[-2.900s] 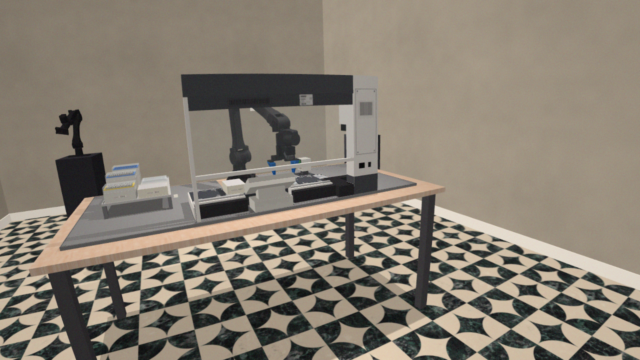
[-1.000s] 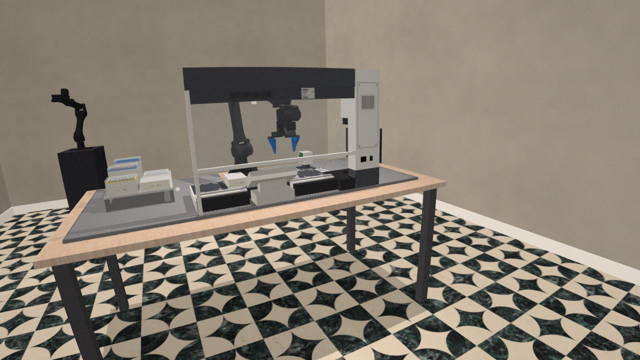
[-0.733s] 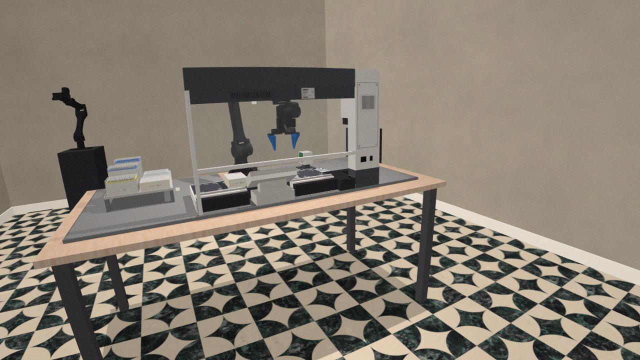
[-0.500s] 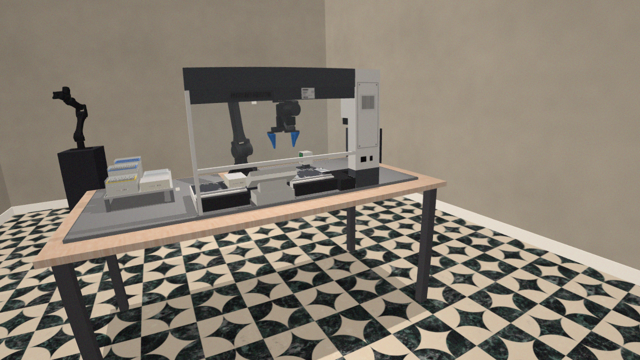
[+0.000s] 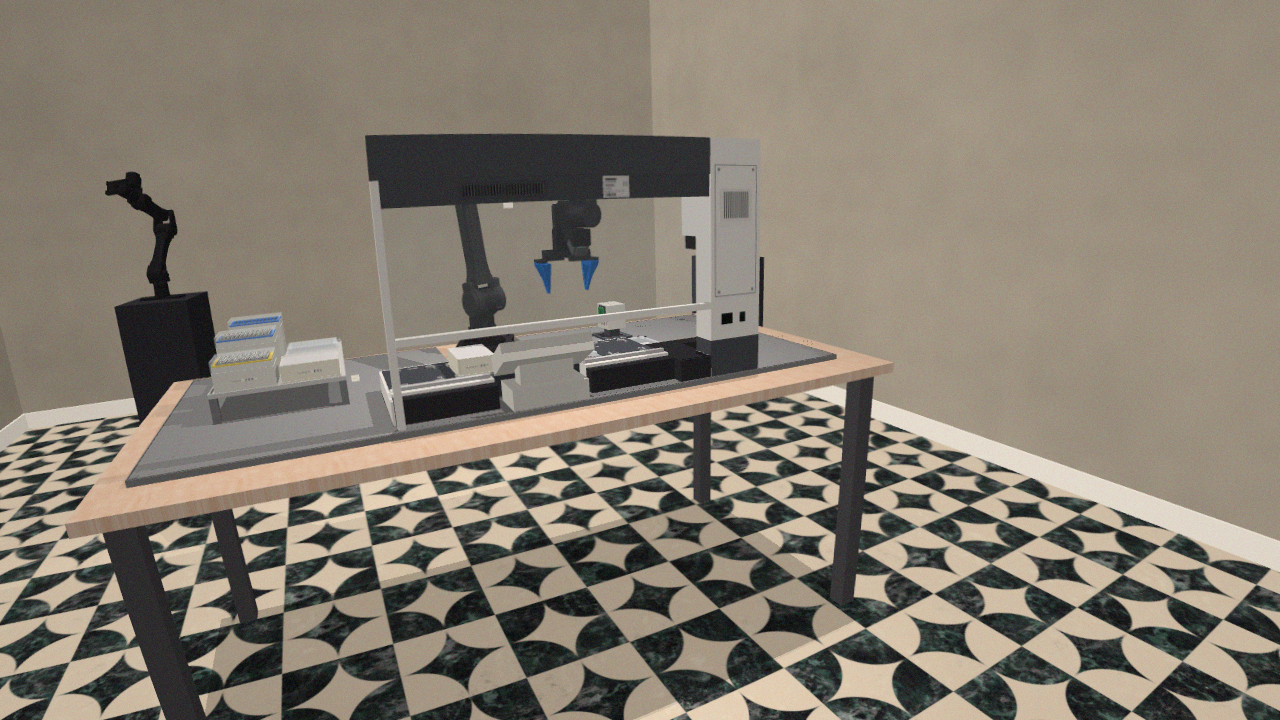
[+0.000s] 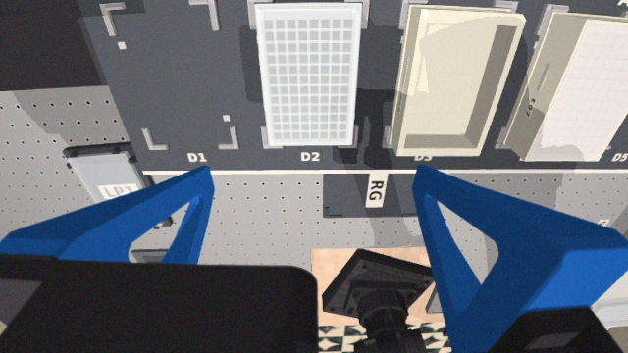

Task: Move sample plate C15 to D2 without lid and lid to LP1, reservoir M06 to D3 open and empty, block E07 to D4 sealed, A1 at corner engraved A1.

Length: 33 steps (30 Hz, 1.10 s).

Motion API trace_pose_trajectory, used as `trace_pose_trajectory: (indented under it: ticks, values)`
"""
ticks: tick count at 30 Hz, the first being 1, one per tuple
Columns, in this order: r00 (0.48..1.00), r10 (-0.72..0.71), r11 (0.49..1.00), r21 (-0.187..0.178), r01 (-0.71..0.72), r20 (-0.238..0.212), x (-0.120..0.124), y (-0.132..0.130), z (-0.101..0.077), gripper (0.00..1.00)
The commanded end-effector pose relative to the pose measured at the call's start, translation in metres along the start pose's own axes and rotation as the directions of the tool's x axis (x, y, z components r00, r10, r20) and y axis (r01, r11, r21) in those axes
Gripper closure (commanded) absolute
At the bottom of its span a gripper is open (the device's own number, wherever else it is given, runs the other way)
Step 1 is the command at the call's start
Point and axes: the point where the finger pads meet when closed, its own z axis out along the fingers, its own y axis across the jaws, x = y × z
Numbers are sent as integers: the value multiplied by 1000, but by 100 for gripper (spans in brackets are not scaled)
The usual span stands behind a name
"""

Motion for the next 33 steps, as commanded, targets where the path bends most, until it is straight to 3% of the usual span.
trace_pose_trajectory:
  ticks: [1,28,29,33]
  values:
    - [1000,-6,1000,-12,6,29,-6,9,-13,0]
    - [1000,-6,1000,-12,6,29,-6,9,-13,0]
    - [999,-44,999,-10,44,27,10,7,-14,100]
    - [994,-104,995,-7,104,22,26,6,-15,100]
